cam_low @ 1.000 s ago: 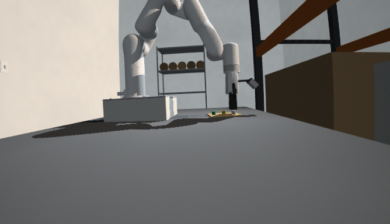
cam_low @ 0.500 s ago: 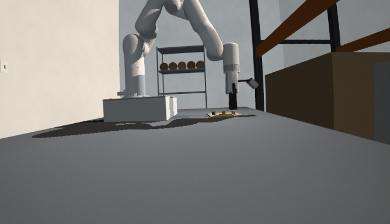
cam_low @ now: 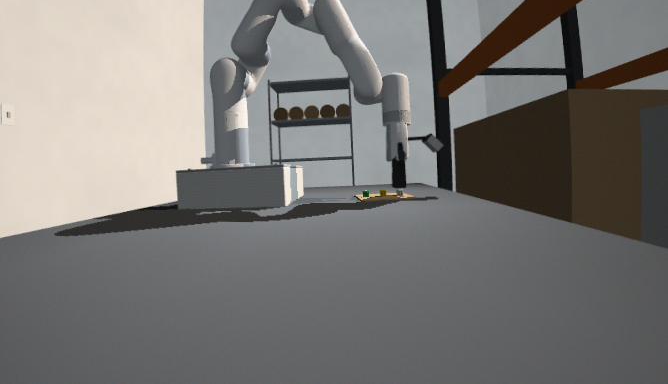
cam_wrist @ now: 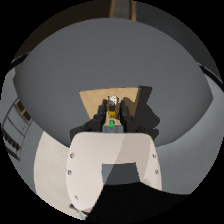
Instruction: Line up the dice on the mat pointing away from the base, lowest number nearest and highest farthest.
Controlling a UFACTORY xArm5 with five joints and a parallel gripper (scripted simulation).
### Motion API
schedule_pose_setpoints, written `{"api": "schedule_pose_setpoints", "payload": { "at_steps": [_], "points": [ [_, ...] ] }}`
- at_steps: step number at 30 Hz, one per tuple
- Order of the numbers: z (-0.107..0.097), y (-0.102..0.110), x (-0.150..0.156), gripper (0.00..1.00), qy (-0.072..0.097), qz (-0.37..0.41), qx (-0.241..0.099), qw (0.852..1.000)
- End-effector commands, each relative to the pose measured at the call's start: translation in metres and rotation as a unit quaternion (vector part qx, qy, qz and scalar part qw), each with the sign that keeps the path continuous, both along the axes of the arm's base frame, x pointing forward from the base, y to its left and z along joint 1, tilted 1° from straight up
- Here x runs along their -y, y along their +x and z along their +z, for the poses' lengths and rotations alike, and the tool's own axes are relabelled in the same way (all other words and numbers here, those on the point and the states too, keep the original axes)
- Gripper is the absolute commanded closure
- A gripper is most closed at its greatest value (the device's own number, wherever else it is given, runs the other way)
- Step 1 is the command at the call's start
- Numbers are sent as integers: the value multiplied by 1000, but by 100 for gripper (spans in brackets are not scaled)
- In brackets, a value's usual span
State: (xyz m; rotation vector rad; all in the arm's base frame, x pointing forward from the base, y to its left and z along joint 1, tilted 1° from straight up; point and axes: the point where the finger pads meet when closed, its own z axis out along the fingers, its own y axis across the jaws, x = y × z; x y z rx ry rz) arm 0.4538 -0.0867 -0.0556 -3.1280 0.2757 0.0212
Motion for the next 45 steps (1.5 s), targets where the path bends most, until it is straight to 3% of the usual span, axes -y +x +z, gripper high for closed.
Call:
{"api": "schedule_pose_setpoints", "payload": {
  "at_steps": [1,31,45],
  "points": [
    [1,1,0,69,0,0,2,1000],
    [-1,1,0,69,0,0,2,1000],
    [-16,1,0,69,0,0,2,1000]
  ]
}}
